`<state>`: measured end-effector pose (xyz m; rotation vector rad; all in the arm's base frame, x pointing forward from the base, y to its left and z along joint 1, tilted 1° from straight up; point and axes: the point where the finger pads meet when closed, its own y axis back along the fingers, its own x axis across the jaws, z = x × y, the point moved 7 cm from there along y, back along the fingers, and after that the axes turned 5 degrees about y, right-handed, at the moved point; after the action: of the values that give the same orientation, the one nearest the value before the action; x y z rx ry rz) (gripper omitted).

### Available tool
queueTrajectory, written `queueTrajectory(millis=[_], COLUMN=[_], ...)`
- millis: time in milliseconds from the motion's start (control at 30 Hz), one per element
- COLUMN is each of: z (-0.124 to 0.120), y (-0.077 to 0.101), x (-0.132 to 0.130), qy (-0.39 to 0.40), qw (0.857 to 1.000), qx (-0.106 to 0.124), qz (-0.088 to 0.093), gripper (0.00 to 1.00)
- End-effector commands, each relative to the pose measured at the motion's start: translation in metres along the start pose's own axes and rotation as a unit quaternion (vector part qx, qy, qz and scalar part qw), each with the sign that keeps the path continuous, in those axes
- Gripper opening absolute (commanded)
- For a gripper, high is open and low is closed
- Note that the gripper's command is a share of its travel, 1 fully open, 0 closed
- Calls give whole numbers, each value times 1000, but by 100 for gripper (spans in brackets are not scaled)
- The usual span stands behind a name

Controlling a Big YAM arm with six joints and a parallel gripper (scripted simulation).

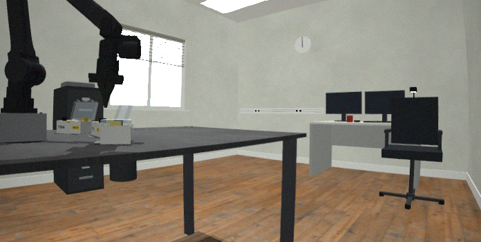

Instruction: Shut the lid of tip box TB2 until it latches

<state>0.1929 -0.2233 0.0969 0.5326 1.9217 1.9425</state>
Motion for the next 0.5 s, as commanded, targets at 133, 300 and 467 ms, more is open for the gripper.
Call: queueTrajectory(millis=[133,300,467], z=[-6,0,-4], y=[35,13,23], x=[-19,-2,-12], qy=[8,8,3], qw=[999,1000,1000], qx=[11,-1,6], qz=[-32,2,-18], gripper=[0,0,0])
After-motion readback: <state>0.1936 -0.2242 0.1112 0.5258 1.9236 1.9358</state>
